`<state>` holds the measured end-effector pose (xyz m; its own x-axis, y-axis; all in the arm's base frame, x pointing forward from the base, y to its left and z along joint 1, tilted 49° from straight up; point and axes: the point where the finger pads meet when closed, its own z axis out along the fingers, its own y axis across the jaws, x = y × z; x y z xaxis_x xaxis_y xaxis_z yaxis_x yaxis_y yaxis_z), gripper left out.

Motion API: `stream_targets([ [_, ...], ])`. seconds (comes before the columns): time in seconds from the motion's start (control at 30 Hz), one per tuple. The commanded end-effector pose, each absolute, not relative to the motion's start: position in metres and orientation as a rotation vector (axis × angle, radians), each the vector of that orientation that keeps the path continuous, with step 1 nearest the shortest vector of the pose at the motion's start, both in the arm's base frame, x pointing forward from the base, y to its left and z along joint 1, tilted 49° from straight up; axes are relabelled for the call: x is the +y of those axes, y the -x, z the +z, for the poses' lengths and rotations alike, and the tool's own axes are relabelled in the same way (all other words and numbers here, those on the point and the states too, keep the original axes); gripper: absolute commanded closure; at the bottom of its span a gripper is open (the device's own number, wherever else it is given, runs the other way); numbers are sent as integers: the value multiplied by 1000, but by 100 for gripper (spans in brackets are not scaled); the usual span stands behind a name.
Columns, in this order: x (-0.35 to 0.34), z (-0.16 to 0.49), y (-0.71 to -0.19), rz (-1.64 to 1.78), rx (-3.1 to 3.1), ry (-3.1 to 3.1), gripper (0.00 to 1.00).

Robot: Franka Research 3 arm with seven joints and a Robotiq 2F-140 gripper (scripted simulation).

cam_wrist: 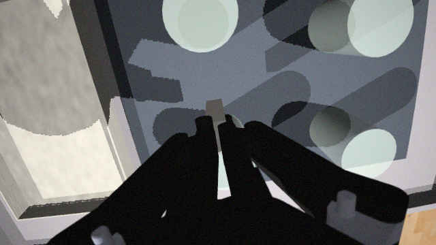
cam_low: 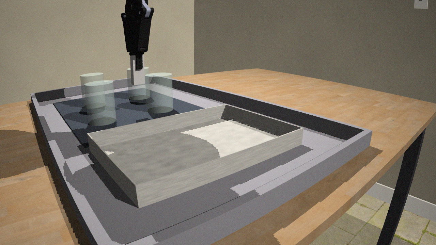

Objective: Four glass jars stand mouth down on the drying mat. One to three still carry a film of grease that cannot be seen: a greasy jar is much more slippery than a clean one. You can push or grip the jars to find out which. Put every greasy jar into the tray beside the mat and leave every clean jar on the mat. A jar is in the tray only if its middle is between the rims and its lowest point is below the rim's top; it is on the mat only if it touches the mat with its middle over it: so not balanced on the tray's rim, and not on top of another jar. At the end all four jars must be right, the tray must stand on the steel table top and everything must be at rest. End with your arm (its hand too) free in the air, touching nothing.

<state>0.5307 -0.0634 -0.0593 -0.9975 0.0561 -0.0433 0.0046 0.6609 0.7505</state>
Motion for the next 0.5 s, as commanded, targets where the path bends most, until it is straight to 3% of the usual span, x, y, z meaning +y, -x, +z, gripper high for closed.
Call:
stream_targets([
  [0.0,-62,-59,-532,1274,2804,-57,100],
  [0.47,-62,-59,-534,1274,2804,-57,100],
])
